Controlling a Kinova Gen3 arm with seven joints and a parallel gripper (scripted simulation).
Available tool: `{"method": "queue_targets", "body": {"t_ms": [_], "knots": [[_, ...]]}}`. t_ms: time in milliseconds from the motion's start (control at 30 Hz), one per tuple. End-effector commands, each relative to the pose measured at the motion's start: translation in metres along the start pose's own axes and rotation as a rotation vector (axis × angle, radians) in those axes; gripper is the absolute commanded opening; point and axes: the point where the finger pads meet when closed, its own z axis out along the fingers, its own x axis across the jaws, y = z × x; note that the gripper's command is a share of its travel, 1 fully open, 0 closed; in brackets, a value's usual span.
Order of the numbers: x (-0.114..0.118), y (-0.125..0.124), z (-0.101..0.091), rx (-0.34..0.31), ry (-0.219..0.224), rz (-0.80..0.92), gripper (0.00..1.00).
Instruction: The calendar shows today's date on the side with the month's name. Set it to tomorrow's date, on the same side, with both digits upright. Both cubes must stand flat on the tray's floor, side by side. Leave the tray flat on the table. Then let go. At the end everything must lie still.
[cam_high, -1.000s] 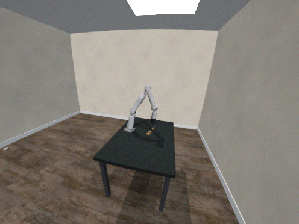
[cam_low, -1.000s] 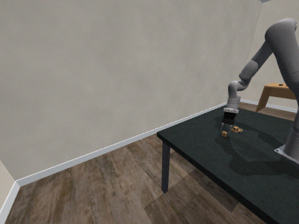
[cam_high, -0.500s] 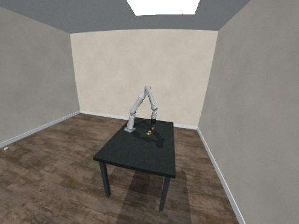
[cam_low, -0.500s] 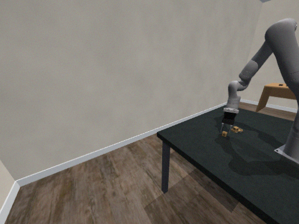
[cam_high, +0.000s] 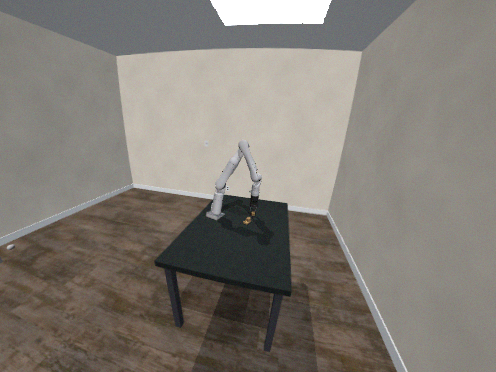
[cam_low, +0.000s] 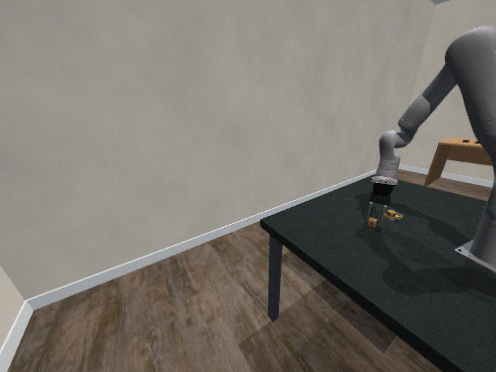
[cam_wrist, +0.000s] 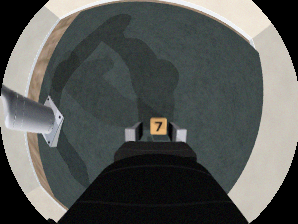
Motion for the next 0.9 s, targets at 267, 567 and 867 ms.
{"method": "queue_targets", "body": {"t_ms": [267,567,867], "knots": [[0.005,-0.001,-0.026,-0.003,0.016,-0.005,0.87],[0.004,-0.001,-0.029,-0.004,0.016,-0.005,0.87],[0.003,-0.001,-0.028,-0.014,0.012,-0.004,0.87]]}}
